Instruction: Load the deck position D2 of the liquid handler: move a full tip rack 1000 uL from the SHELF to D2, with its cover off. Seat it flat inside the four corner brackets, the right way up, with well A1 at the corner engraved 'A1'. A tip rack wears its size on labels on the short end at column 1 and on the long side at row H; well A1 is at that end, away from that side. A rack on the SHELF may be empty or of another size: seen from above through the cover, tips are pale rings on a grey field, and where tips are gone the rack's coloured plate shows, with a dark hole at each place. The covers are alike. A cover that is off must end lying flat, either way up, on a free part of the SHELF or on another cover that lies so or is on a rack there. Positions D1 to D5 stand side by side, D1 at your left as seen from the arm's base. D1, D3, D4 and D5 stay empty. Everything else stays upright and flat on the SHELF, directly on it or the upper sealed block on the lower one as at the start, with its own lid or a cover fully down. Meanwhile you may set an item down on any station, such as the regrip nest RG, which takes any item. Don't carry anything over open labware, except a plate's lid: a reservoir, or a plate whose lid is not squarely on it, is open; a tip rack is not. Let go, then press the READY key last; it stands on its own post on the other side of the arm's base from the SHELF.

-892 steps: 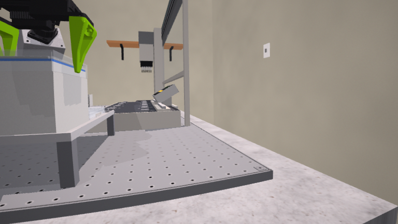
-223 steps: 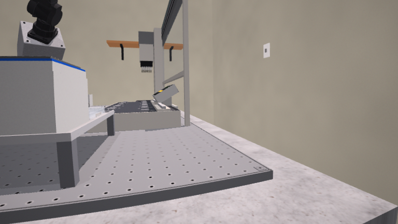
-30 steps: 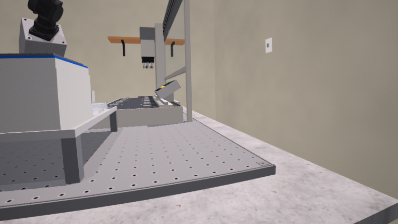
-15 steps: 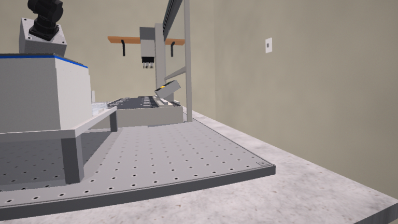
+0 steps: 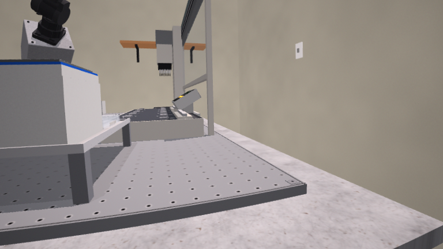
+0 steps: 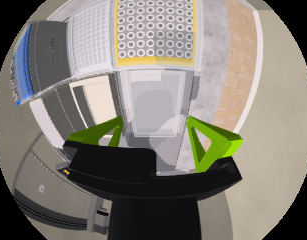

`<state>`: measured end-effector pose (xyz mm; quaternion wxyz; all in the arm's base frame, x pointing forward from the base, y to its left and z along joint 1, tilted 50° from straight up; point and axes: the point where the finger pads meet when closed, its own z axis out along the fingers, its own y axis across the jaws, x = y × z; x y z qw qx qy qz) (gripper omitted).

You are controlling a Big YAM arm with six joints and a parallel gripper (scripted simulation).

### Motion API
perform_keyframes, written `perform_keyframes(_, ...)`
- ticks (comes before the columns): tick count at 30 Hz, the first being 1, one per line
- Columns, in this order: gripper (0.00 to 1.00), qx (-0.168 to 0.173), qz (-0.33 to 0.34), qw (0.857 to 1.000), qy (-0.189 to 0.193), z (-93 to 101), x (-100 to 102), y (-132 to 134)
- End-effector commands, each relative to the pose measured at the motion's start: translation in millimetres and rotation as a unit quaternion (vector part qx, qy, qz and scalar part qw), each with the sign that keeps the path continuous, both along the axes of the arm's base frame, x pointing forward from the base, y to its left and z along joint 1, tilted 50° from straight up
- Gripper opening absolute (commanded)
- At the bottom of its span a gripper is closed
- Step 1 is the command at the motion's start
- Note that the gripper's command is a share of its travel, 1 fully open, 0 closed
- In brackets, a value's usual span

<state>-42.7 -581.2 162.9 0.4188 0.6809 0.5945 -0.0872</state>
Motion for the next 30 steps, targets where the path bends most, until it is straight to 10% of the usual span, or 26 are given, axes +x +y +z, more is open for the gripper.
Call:
perform_keyframes(1,1.00,-0.010,-0.003,1.000,0.006,15.5,-9.6,7.5)
perform_keyframes(30,1.00,-0.010,-0.006,1.000,0.006,41.2,-27.5,36.5)
